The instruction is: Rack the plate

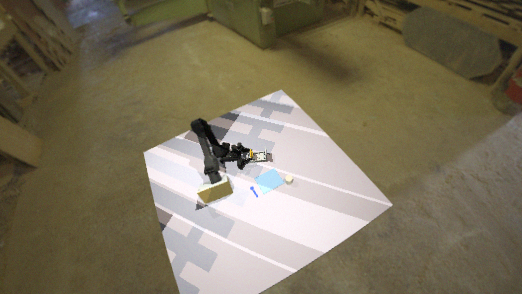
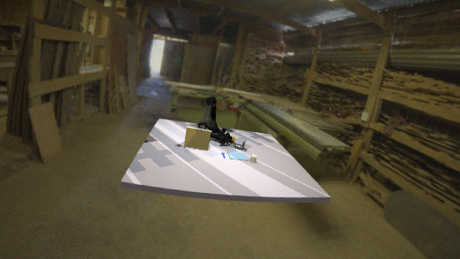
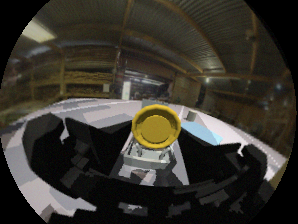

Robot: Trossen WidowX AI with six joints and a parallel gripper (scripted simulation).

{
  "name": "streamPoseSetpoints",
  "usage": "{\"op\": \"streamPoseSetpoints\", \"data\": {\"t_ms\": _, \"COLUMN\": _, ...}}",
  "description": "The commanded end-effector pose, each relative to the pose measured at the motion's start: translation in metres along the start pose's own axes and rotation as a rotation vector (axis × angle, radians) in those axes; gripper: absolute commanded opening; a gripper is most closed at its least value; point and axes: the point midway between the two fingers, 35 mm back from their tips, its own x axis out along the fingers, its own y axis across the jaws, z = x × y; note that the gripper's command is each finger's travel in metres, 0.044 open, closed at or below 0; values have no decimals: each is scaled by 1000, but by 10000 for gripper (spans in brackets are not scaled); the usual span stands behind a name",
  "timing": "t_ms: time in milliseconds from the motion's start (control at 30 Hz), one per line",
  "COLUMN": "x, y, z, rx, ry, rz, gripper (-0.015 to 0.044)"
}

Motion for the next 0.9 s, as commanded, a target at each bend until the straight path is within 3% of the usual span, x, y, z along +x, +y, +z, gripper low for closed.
{"op": "streamPoseSetpoints", "data": {"t_ms": 0, "x": 0, "y": 0, "z": 0, "rx": 0, "ry": 0, "rz": 0, "gripper": 53}}
{"op": "streamPoseSetpoints", "data": {"t_ms": 433, "x": 0, "y": 0, "z": 0, "rx": 0, "ry": 0, "rz": 0, "gripper": 394}}
{"op": "streamPoseSetpoints", "data": {"t_ms": 733, "x": 0, "y": 0, "z": 1, "rx": 0, "ry": 0, "rz": -1, "gripper": 400}}
{"op": "streamPoseSetpoints", "data": {"t_ms": 867, "x": 3, "y": 6, "z": 26, "rx": 3, "ry": 4, "rz": -9, "gripper": 400}}
